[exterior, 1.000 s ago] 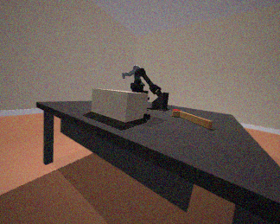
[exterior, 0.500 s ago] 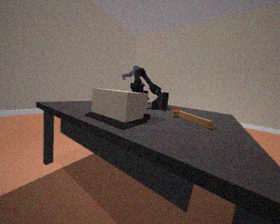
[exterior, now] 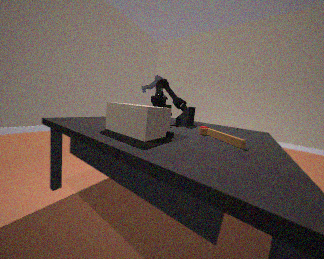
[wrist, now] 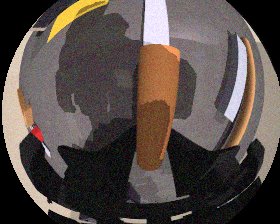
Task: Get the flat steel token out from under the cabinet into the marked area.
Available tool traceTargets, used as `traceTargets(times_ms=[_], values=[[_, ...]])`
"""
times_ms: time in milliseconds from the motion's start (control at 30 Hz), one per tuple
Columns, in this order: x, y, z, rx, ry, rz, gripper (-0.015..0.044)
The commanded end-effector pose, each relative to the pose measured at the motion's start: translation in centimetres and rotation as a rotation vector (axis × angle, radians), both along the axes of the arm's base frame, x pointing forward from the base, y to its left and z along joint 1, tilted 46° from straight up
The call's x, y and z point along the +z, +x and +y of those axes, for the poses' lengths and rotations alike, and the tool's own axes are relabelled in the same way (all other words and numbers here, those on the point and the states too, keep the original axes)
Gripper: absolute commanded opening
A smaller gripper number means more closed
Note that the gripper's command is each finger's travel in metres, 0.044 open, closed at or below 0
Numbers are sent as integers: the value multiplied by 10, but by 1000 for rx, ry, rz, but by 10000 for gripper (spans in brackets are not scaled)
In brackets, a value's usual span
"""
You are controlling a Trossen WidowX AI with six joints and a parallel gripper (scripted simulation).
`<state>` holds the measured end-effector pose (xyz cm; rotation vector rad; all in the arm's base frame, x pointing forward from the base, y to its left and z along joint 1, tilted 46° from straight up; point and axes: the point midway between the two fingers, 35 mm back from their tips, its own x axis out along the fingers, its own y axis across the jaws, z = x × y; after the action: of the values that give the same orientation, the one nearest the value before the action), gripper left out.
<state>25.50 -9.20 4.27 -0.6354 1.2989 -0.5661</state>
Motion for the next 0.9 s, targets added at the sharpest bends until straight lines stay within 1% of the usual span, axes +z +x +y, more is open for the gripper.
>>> traceTargets(times_ms=[0,867], values=[[2,0,0,-27,4,-33,0],[2,0,-1,-170,42,-179,0]])
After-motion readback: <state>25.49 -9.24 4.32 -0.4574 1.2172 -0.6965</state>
